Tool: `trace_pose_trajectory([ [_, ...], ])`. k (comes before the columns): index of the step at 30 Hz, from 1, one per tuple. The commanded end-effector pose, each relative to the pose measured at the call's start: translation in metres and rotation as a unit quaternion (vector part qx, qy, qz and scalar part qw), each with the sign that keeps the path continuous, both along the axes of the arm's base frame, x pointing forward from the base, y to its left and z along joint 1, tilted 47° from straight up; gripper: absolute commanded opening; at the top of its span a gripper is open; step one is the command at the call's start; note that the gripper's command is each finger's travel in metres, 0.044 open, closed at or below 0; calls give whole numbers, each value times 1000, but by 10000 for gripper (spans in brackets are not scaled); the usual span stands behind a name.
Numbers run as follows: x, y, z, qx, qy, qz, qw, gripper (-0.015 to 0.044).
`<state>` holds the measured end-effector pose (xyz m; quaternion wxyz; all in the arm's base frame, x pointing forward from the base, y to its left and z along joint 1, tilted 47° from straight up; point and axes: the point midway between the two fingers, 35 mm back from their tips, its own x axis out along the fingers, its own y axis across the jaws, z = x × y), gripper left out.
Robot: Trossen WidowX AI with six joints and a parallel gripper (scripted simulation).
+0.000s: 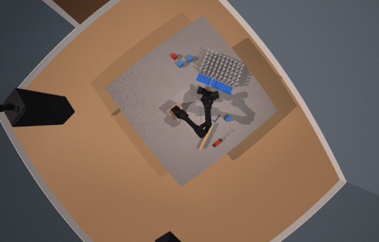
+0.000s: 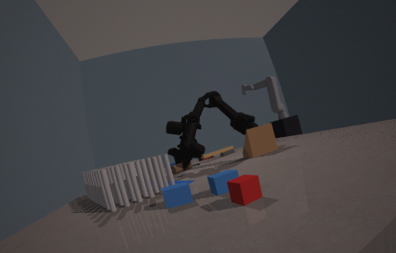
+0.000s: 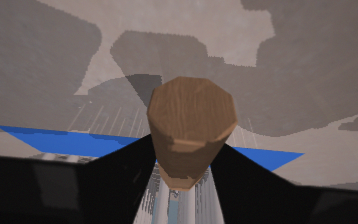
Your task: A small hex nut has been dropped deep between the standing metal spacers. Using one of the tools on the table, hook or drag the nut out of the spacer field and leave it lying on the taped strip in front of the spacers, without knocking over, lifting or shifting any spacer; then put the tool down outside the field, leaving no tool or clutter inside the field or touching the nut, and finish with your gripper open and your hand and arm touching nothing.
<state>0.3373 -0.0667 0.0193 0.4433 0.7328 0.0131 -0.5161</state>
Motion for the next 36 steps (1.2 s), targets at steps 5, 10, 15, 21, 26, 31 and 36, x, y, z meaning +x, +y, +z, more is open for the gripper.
trace_pose_trajectory([
  [5, 7, 3, 1, 1, -6, 0, 1000, 0],
  [10, 10, 4, 0, 1, -6, 0, 1000, 0],
  [15, 12, 5, -1, 1, -7, 0, 1000, 0],
  [21, 15, 6, -3, 1, -7, 0, 1000, 0],
  [26, 18, 7, -4, 1, -7, 0, 1000, 0],
  [31, 21, 8, -5, 1, -7, 0, 1000, 0],
  [36, 23, 9, -6, 1, -7, 0, 1000, 0],
])
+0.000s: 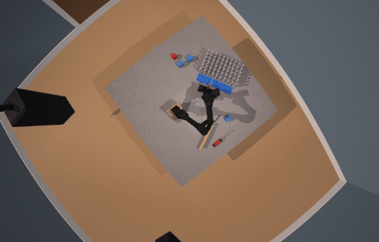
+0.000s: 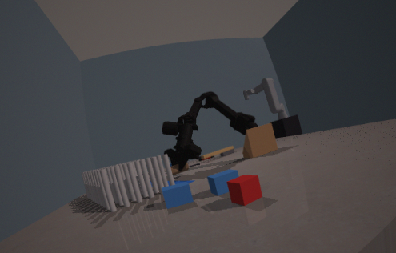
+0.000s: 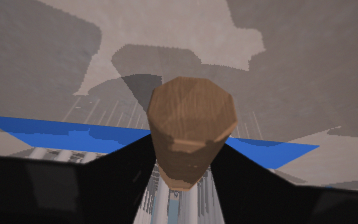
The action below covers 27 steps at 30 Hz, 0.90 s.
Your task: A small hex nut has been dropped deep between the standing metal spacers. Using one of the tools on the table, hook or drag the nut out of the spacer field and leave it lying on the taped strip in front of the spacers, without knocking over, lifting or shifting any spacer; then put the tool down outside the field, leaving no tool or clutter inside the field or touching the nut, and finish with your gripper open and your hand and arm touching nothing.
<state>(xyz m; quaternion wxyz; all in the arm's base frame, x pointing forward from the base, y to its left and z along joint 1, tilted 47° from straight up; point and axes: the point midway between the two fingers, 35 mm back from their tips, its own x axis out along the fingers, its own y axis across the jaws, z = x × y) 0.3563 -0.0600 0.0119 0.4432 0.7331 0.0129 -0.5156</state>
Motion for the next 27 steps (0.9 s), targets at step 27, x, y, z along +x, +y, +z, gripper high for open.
trace_pose_trajectory([
  [27, 19, 7, -4, 1, -7, 0, 1000, 0],
])
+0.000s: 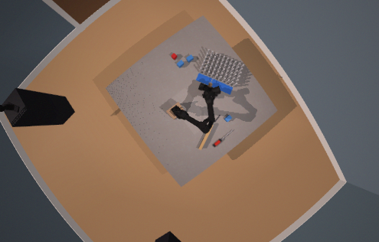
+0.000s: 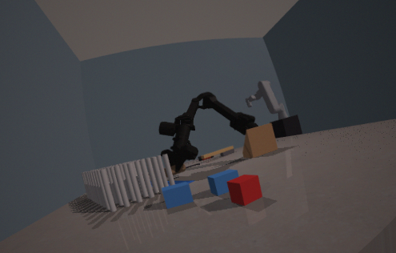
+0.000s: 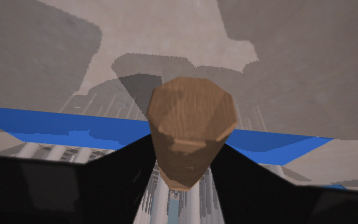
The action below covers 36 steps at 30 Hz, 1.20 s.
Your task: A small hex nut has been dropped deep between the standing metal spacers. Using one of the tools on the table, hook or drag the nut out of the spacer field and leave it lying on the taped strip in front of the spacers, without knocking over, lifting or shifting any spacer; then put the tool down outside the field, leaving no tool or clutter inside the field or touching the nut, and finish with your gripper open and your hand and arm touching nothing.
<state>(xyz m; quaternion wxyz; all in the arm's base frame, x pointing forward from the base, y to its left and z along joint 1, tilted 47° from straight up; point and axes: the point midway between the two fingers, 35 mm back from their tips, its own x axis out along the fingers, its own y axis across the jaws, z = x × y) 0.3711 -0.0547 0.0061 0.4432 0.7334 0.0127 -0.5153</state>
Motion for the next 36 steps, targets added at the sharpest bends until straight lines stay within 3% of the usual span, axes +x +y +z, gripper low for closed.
trace_pose_trajectory([
  [1, 5, 2, 2, 1, -6, 0, 1000, 0],
  [36, 25, 10, -7, 1, -7, 1, 1000, 0],
])
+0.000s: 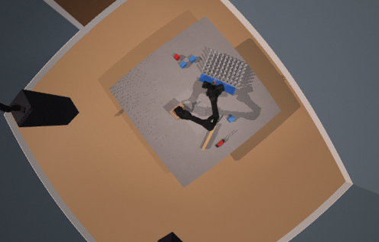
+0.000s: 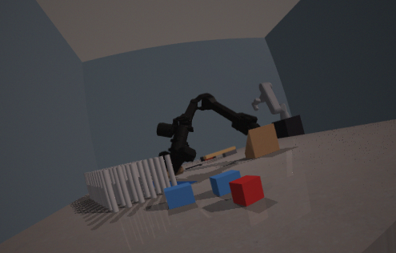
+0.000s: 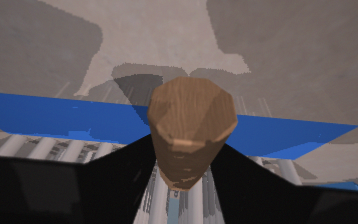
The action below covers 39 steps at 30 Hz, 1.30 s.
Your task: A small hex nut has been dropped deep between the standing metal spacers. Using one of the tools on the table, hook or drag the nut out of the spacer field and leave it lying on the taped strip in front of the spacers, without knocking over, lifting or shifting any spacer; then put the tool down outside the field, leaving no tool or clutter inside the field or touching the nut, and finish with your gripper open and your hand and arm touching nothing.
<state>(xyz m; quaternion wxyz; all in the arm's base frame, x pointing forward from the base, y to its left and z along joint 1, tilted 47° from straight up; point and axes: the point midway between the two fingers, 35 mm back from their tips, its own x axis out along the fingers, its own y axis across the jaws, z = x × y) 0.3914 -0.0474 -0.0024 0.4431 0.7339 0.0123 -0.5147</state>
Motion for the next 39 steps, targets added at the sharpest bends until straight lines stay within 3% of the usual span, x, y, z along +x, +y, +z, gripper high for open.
trace_pose_trajectory([
  [1, 5, 3, 1, 1, -6, 1, 1000, 0],
  [39, 1, -10, -11, 0, -4, 3, 1000, 0],
])
